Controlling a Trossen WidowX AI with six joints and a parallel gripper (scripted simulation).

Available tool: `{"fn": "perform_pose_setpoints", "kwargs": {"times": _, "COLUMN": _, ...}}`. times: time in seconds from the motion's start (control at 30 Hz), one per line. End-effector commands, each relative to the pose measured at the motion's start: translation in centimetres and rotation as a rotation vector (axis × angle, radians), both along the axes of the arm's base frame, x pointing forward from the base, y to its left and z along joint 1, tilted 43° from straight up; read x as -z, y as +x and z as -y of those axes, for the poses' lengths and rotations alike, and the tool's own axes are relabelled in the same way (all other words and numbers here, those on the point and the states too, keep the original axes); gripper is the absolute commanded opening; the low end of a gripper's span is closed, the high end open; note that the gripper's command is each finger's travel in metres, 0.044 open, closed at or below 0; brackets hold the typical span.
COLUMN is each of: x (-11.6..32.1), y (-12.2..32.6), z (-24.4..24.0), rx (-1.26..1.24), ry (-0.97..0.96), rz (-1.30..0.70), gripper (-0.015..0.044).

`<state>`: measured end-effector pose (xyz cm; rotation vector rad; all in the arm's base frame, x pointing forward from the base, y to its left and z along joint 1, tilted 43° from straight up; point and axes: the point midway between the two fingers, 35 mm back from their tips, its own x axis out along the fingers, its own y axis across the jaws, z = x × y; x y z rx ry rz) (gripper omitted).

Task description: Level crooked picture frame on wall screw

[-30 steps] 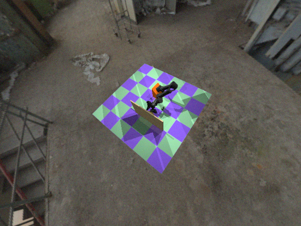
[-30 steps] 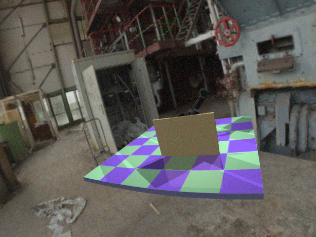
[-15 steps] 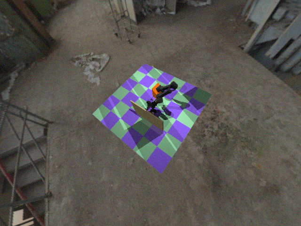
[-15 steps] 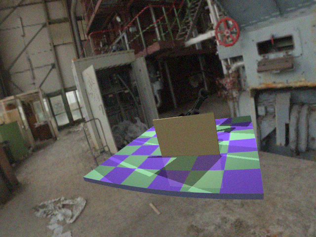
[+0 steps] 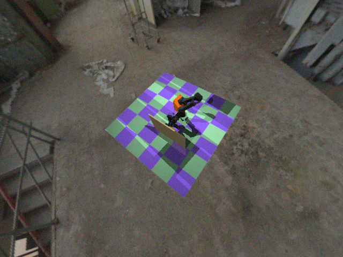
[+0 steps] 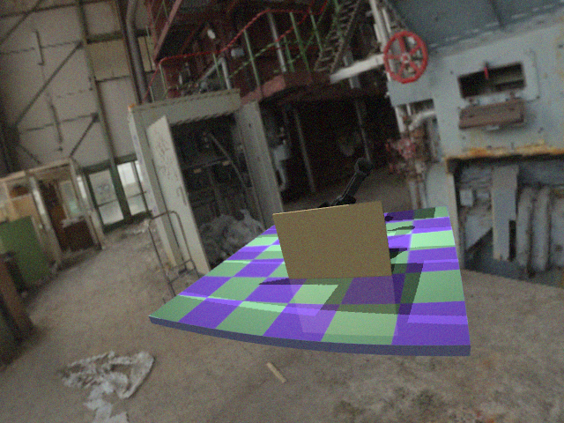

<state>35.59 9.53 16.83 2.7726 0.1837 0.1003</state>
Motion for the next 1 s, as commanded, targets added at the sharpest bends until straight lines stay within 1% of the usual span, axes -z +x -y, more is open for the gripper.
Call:
{"fn": "perform_pose_setpoints", "kwargs": {"times": 0.0, "x": -0.04, "y": 0.01, "z": -0.05, "rx": -0.003, "ry": 0.001, "rz": 0.001, "gripper": 0.001}}
{"fn": "perform_pose_setpoints", "kwargs": {"times": 0.03, "x": -0.04, "y": 0.01, "z": -0.05, "rx": -0.003, "ry": 0.001, "rz": 0.001, "gripper": 0.0}}
{"fn": "perform_pose_setpoints", "kwargs": {"times": 0.97, "x": -0.21, "y": 0.08, "z": 0.55, "rx": -0.003, "ry": 0.001, "rz": 0.001, "gripper": 0.0}}
